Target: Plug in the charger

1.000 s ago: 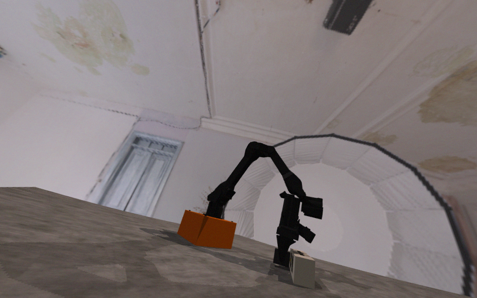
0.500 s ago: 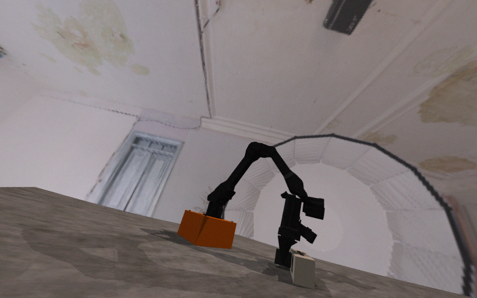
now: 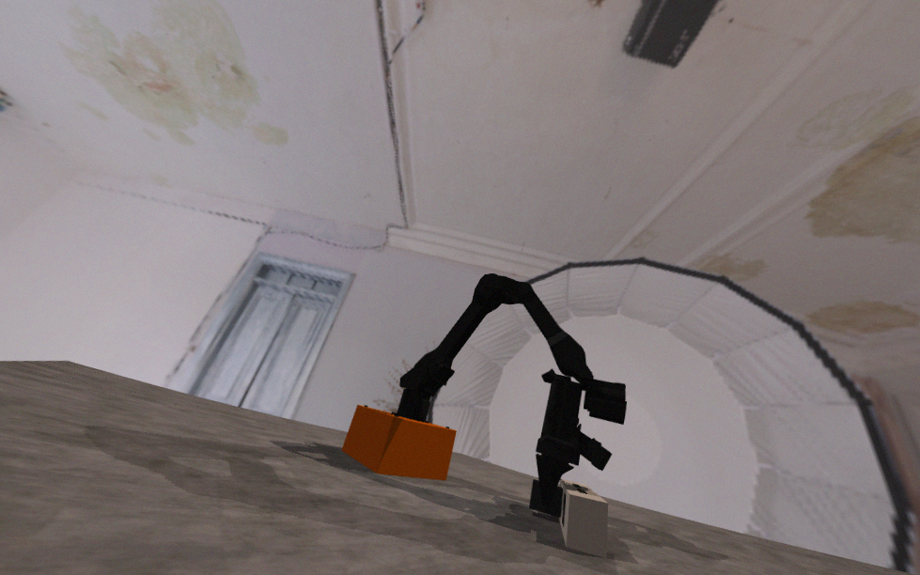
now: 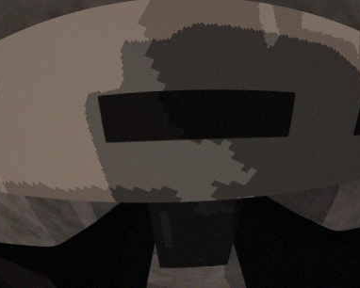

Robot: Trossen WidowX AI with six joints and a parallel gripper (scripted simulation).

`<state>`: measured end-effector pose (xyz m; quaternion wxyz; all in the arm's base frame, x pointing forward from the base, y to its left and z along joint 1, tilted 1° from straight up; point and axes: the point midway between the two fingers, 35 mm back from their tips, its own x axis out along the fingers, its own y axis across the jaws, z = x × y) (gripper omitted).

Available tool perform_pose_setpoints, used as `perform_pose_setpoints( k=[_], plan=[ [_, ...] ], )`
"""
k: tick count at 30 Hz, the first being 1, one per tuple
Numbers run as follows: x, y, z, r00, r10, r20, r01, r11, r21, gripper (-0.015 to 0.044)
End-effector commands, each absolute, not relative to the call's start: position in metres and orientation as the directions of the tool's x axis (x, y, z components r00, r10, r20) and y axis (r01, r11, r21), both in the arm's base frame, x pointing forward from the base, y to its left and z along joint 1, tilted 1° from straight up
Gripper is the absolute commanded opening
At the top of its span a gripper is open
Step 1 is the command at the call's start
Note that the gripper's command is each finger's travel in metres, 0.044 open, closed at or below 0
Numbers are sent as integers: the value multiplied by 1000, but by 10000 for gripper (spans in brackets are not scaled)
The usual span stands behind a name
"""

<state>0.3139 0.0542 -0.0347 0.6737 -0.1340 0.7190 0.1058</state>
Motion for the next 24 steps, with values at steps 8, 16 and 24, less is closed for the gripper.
perform_pose_setpoints(
  k=[8,16,24],
  plan=[
    [325,59,-35,-18,-36,-999,-336,942,-28,0],
    [324,58,-35,-18,-36,-999,-336,942,-28,0],
    [323,58,-35,-18,-36,-999,-336,942,-28,0]
  ],
)
